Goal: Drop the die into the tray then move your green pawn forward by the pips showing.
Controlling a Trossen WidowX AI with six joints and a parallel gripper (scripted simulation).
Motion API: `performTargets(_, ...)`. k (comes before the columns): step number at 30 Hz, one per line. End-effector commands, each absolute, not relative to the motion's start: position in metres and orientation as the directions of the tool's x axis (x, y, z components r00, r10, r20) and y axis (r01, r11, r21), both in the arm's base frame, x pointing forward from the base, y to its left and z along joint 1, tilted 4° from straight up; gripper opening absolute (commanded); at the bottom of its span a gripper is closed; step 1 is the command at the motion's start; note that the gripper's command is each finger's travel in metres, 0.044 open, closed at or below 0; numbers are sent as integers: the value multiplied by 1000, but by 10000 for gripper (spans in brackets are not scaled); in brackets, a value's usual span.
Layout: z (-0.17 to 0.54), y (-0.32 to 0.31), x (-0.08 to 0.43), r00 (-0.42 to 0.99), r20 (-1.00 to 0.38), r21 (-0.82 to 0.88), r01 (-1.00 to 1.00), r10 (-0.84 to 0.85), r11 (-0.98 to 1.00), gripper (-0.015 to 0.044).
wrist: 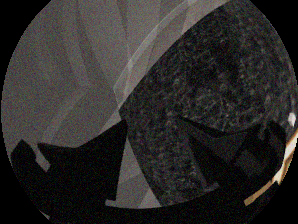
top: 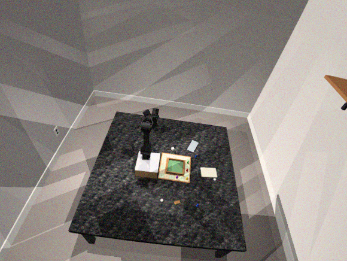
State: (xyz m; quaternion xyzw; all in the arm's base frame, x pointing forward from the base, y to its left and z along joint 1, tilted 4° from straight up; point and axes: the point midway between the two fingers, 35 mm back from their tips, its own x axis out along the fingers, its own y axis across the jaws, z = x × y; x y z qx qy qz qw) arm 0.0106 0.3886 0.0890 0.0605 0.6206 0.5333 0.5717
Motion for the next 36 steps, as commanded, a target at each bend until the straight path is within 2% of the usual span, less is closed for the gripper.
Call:
performTargets(1, 60, 376, 75, -193, -752, 620, -530, 630, 578, 275)
performTargets(10, 4, 302, 197, 16, -935, 313, -436, 355, 844, 275)
performTargets(17, -29, 206, 260, 7, -1000, 22, -329, 25, 944, 275)
performTargets(22, -34, 176, 263, -18, -999, -38, -313, -46, 949, 275)
performTargets(36, -49, 176, 263, -18, -999, -38, -313, -46, 949, 275)
